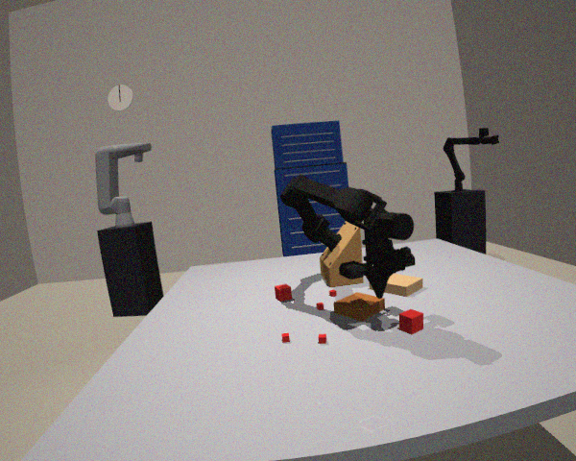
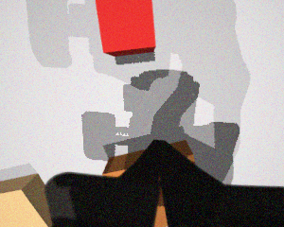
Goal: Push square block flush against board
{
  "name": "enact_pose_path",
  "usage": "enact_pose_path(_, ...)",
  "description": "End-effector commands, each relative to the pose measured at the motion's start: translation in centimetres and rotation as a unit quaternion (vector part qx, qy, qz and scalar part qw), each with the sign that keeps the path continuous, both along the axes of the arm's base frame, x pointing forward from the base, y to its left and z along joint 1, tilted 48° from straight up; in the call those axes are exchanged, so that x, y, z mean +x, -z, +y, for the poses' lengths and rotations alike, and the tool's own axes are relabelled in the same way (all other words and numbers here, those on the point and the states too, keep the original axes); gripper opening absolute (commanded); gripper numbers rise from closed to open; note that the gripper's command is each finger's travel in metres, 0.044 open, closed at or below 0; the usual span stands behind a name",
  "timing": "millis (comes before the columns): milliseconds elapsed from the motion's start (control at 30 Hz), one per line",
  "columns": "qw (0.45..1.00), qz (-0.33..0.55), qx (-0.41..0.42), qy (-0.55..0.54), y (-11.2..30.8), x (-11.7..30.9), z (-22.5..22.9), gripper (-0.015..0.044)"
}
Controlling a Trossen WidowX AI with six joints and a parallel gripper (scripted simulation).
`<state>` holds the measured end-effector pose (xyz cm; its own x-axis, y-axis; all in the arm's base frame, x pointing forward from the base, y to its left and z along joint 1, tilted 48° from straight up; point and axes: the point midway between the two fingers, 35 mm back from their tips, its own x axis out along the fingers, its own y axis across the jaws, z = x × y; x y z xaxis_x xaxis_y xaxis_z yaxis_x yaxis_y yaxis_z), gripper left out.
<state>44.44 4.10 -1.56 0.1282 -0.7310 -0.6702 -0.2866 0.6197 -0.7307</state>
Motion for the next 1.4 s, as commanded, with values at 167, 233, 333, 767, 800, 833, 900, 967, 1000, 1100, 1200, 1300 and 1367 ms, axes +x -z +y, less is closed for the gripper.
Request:
enact_pose_path(167, 0.988, -0.112, 0.017, 0.104, -1.9, -0.6, -1.9, 0.0000)
enact_pose_path(233, 0.982, -0.136, 0.021, 0.127, -2.3, -0.7, -2.3, 0.0000)
enact_pose_path(333, 0.971, -0.173, 0.028, 0.161, -3.0, -1.0, -2.9, 0.0000)
enact_pose_path(767, 0.893, -0.328, 0.053, 0.303, -5.4, -2.3, -5.4, 0.0000)
enact_pose_path(800, 0.885, -0.339, 0.054, 0.314, -5.6, -2.4, -5.6, 0.0000)
enact_pose_path(833, 0.877, -0.350, 0.056, 0.324, -5.8, -2.6, -5.8, 0.0000)
enact_pose_path(900, 0.860, -0.372, 0.059, 0.344, -6.1, -2.8, -6.1, 0.0000)
enact_pose_path(967, 0.842, -0.394, 0.063, 0.364, -6.5, -3.1, -6.5, 0.0000)
enact_pose_path(1000, 0.834, -0.403, 0.064, 0.372, -6.6, -3.2, -6.7, 0.0000)
enact_pose_path(1100, 0.827, -0.410, 0.065, 0.378, -6.7, -3.3, -6.8, 0.0000)
enact_pose_path(1200, 0.827, -0.410, 0.065, 0.379, -6.5, -3.2, -7.0, 0.0000)
enact_pose_path(1300, 0.823, -0.415, 0.065, 0.382, -4.0, -2.7, -10.0, 0.0000)
enact_pose_path(1367, 0.822, -0.417, 0.065, 0.383, -3.2, -2.7, -11.0, 0.0000)
